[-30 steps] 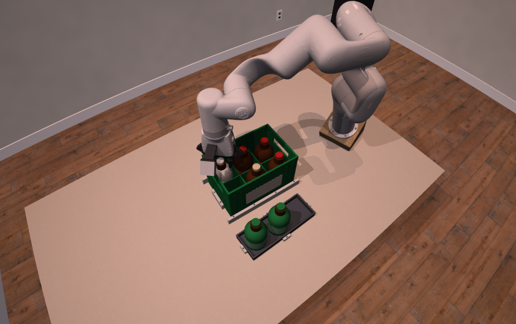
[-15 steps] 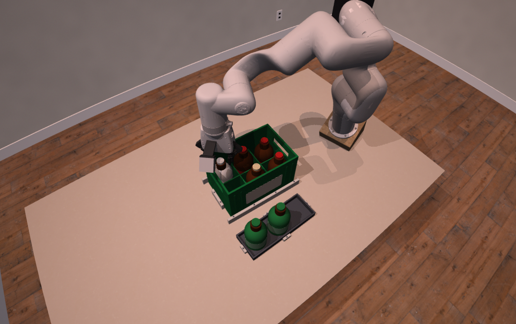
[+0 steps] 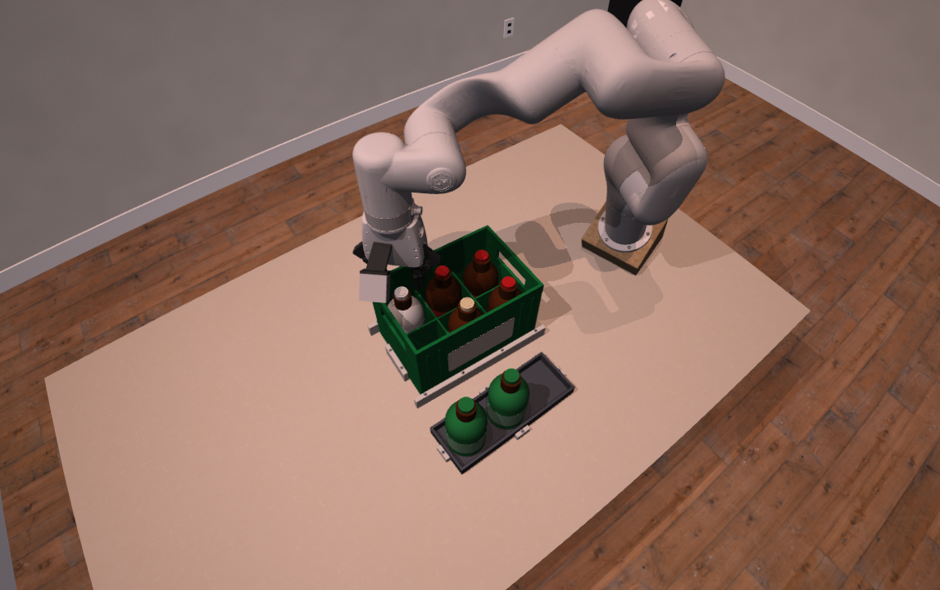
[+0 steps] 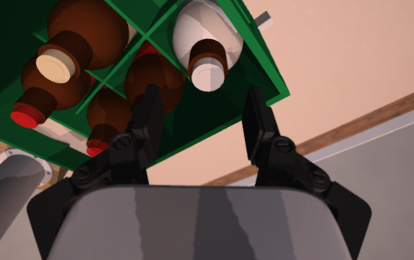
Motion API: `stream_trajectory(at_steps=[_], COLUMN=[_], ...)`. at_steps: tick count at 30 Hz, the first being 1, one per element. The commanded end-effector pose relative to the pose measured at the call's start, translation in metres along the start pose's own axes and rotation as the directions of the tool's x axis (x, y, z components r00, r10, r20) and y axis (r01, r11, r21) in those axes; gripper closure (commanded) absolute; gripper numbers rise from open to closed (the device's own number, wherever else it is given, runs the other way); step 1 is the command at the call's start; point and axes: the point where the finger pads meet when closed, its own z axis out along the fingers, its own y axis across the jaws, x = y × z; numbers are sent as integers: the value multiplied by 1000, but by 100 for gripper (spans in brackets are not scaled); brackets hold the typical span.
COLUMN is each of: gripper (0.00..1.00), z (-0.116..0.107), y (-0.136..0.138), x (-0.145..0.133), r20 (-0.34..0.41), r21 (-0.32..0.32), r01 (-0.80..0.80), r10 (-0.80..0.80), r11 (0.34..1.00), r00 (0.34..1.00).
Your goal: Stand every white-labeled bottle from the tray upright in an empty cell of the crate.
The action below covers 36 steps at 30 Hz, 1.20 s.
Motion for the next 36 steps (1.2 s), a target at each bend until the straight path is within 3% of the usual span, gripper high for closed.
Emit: stream_trajectory(at_steps=[1, 15, 28, 29, 36], gripper=[35, 35, 35, 100, 100], z=[-11, -31, -35, -35, -35], y=[1, 1, 1, 1, 1], x=[1, 1, 1, 1, 1], r20=[-2, -2, -2, -2, -2], r21=[-3, -3, -3, -3, -3], r01=[1, 1, 1, 1, 1], r10=[-1, -1, -1, -1, -1], r11=[1000, 1000, 1000, 1000, 1000], r00=[1000, 1000, 1000, 1000, 1000])
